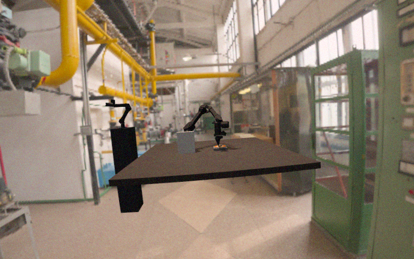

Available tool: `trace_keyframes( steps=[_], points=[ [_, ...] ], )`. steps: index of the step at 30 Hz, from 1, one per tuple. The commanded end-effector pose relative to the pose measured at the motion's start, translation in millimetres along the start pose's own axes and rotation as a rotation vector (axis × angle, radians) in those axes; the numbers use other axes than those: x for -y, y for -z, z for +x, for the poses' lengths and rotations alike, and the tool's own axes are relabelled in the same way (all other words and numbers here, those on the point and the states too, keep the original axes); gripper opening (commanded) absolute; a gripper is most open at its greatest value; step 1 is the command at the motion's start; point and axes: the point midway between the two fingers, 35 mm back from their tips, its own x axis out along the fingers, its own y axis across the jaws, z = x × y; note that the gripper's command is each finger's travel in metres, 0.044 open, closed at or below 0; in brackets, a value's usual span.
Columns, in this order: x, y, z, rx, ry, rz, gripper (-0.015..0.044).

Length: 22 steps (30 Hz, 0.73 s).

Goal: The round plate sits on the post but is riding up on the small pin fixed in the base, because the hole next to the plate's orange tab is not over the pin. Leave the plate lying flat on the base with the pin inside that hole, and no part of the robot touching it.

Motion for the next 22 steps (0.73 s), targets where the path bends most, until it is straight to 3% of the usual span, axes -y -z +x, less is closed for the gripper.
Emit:
trace_keyframes(
  steps=[1,6,22],
  points=[
    [1.3,-2.7,-22.2,0.013,0.011,-0.007,0.0000],
    [0.0,1.5,-41.9,0.012,0.010,-0.008,0.0000],
    [0.3,1.0,-31.9,0.012,0.003,0.001,0.0000]
  ],
)
